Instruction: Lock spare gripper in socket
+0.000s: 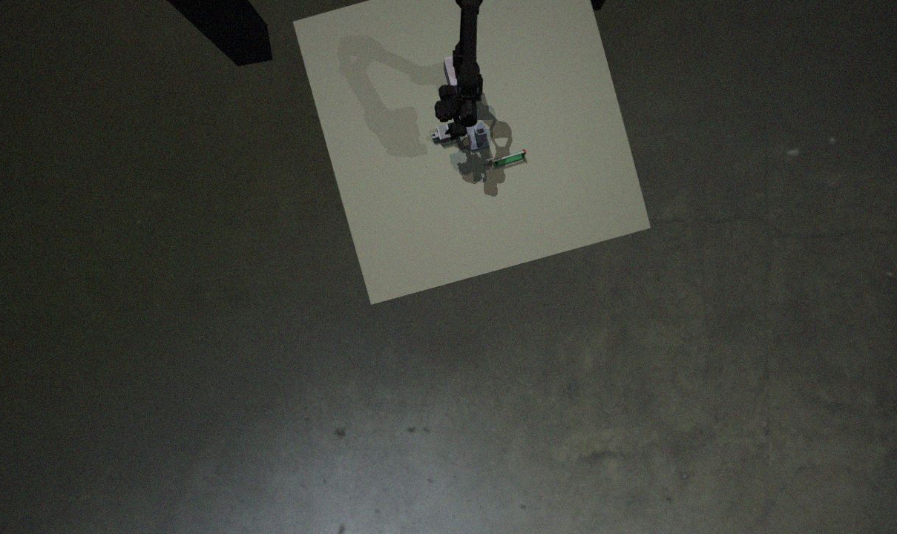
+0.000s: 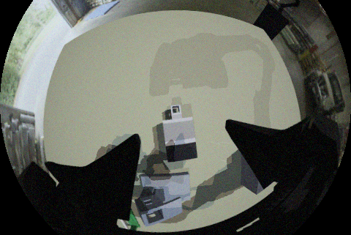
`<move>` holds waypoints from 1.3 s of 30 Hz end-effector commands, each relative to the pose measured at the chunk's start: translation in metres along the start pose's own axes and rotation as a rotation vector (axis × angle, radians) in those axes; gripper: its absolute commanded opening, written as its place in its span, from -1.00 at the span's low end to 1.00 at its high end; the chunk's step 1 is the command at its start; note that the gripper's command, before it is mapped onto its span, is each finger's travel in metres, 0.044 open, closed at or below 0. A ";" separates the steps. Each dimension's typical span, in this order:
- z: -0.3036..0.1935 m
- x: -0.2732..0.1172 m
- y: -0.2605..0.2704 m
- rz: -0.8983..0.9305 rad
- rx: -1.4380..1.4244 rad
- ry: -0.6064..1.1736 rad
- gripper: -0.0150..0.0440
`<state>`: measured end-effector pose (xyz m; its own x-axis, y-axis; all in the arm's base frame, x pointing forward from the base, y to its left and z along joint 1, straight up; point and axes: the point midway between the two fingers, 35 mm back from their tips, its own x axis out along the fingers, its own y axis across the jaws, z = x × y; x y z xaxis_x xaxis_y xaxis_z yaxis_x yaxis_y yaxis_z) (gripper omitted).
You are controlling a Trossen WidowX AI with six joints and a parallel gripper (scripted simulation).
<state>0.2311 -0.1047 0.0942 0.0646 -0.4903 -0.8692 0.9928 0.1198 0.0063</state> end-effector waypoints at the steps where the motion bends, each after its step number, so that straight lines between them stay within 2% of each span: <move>1: 0.000 0.001 -0.002 0.002 0.020 -0.009 1.00; 13: -0.038 0.057 -0.001 0.000 0.019 -0.008 1.00; 39: -0.056 0.091 0.001 0.000 0.019 -0.008 1.00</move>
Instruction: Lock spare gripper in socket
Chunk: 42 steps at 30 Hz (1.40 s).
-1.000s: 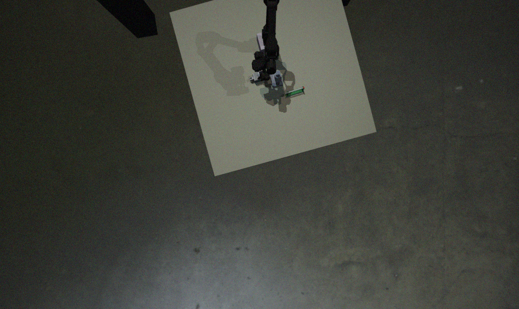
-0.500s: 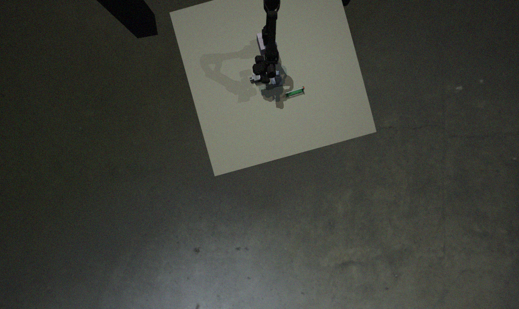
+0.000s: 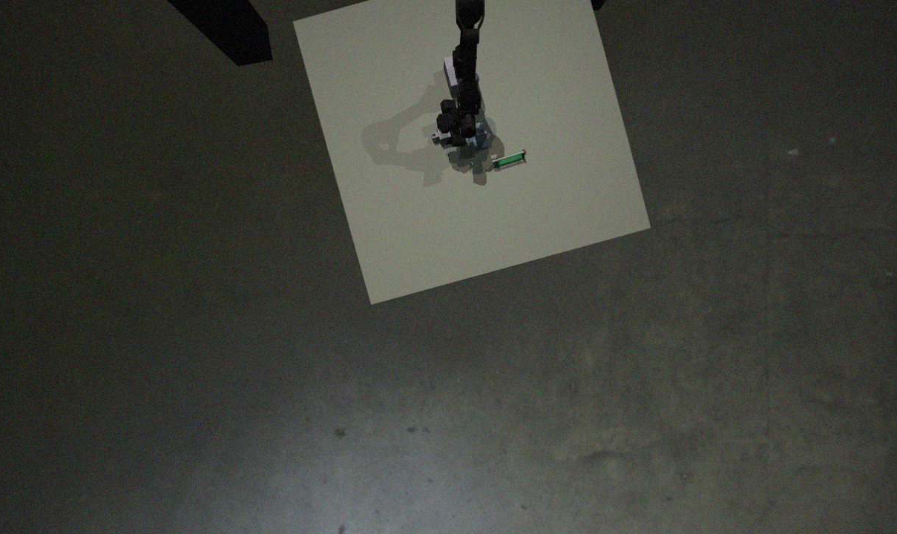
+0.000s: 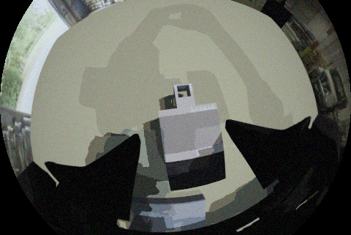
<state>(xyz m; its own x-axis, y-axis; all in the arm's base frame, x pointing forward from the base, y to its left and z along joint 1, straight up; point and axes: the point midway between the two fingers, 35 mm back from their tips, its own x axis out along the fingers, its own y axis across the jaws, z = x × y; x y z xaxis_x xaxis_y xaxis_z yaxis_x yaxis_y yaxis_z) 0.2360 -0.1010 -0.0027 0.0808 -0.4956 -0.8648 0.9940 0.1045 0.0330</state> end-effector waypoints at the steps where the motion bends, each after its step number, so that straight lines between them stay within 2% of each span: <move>1: -0.006 0.010 -0.004 -0.015 -0.007 0.000 1.00; 23: -0.016 0.027 -0.007 -0.016 -0.008 0.000 1.00; 30: -0.016 0.027 -0.007 -0.016 -0.008 0.000 0.38; 38: -0.016 0.027 -0.006 -0.016 -0.008 0.000 0.20; 42: -0.014 0.024 -0.005 -0.016 -0.007 0.000 -0.16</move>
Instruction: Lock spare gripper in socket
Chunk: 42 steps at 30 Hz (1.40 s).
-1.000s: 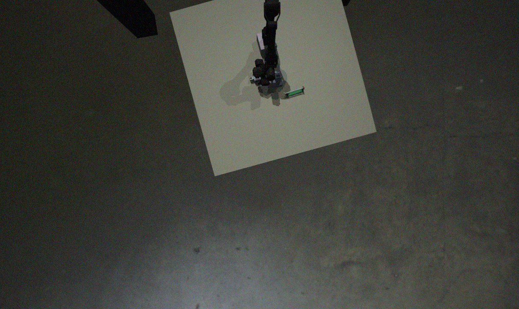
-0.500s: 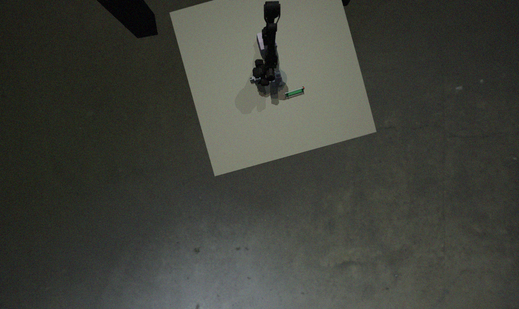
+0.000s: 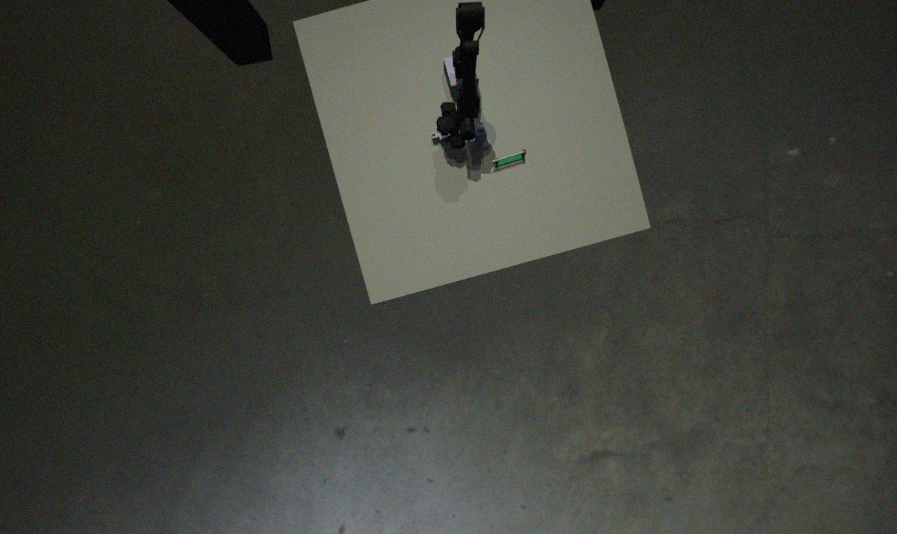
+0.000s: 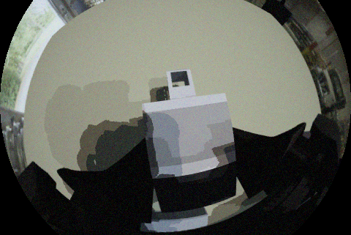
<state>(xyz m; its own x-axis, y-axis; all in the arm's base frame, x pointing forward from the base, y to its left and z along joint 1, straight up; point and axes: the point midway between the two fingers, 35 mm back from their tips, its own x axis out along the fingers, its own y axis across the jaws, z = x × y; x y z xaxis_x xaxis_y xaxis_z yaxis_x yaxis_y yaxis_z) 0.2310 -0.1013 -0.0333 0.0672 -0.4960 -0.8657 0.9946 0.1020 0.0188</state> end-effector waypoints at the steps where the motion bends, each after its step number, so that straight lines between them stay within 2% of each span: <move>1: 0.003 -0.004 0.002 -0.002 -0.002 -0.001 -0.25; 4: 0.009 -0.013 0.005 -0.002 -0.002 -0.001 -0.49; 27: 0.059 -0.101 0.002 -0.001 -0.002 -0.001 -0.49; 42: 0.055 -0.097 -0.001 -0.017 -0.009 0.008 -0.49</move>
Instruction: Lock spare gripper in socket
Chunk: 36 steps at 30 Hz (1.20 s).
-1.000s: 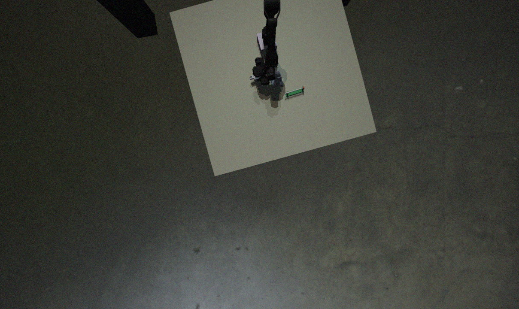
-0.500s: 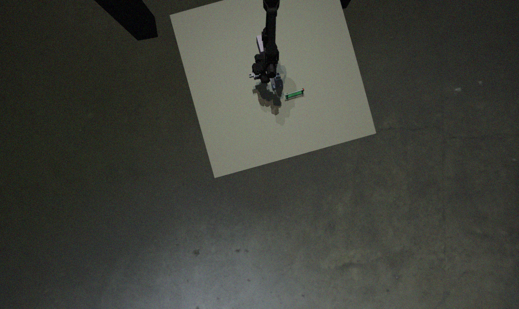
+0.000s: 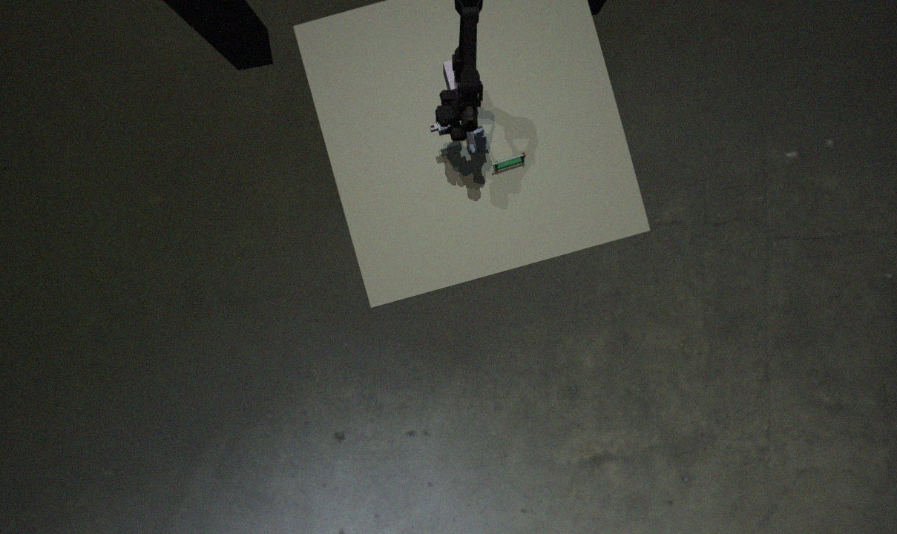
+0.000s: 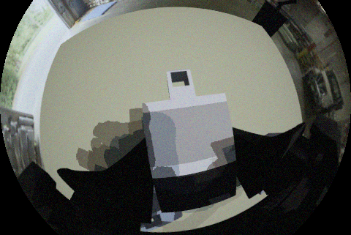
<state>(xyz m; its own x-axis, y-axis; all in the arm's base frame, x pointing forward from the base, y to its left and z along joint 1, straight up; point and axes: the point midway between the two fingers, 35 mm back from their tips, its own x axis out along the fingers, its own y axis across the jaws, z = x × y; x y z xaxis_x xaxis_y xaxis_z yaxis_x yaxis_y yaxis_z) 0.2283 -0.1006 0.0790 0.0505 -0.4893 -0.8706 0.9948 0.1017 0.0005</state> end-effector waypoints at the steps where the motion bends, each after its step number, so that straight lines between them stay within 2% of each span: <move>1: 0.000 0.001 0.000 -0.001 0.000 -0.002 -0.49; 20: -0.036 0.007 -0.019 -0.055 -0.177 0.352 -0.49; 36: -0.065 -0.004 -0.030 -0.023 -0.275 0.677 -0.49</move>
<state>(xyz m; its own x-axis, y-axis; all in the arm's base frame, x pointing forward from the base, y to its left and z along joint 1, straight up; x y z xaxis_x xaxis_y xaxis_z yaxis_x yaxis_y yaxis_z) 0.1938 -0.0524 0.0500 -0.1154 0.0629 -0.9913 0.9388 0.3331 -0.0881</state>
